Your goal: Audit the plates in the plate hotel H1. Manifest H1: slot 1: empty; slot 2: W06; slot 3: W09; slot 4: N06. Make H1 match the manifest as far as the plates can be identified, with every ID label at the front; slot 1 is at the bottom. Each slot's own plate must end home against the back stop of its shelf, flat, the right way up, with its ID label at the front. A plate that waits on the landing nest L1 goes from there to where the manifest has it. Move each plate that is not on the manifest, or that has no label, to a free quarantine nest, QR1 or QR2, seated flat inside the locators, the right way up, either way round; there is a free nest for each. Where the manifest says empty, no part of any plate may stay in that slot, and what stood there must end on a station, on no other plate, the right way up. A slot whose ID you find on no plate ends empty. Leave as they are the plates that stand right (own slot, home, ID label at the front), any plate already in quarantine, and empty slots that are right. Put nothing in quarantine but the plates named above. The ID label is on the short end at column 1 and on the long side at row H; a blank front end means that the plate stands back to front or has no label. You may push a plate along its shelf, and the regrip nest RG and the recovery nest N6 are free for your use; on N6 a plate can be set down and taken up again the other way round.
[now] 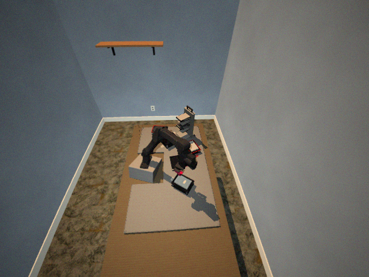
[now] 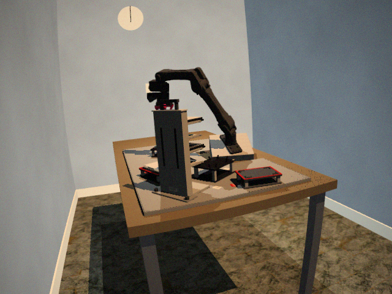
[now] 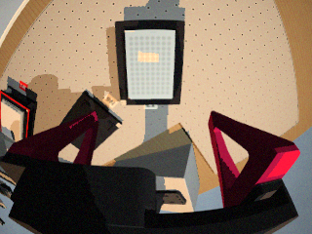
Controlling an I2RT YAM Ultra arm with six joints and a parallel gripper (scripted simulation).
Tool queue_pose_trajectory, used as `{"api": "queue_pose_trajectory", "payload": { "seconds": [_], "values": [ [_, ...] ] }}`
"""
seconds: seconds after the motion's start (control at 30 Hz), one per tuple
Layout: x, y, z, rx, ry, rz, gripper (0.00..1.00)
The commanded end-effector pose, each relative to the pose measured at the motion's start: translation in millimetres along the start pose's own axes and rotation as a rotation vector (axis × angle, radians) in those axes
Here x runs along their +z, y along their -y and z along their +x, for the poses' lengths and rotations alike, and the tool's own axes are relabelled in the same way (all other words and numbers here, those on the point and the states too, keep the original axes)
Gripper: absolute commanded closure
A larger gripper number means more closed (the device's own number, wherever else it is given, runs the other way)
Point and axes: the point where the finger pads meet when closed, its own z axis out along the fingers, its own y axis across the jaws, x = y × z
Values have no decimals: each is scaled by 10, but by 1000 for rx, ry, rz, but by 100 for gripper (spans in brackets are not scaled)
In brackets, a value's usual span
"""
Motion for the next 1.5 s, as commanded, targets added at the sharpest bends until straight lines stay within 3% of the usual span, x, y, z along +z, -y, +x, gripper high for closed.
{"api": "queue_pose_trajectory", "payload": {
  "seconds": [0.0, 0.13, 0.17, 0.23, 0.27, 0.3, 0.47, 0.97, 1.07, 1.2, 1.3, 1.47],
  "values": [
    [40, -18, -35, 1, -81, -20, 0],
    [172, -21, -24, 1, -81, -20, 0],
    [208, -24, -191, -32, -21, -10, 0],
    [270, -43, -115, -15, -50, -18, 0],
    [392, -40, 11, 7, -104, -30, 0],
    [285, -49, -7, 1, -61, -21, 0],
    [381, -34, -3, 4, -58, -19, 0],
    [894, -91, 32, -7, -62, -22, 0],
    [902, -13, 37, 12, -55, -22, 0],
    [1091, -68, 57, -2, -76, -21, 0],
    [966, -29, -65, -2, -29, -15, 0],
    [959, -28, -63, -3, -27, -14, 0]
  ]
}}
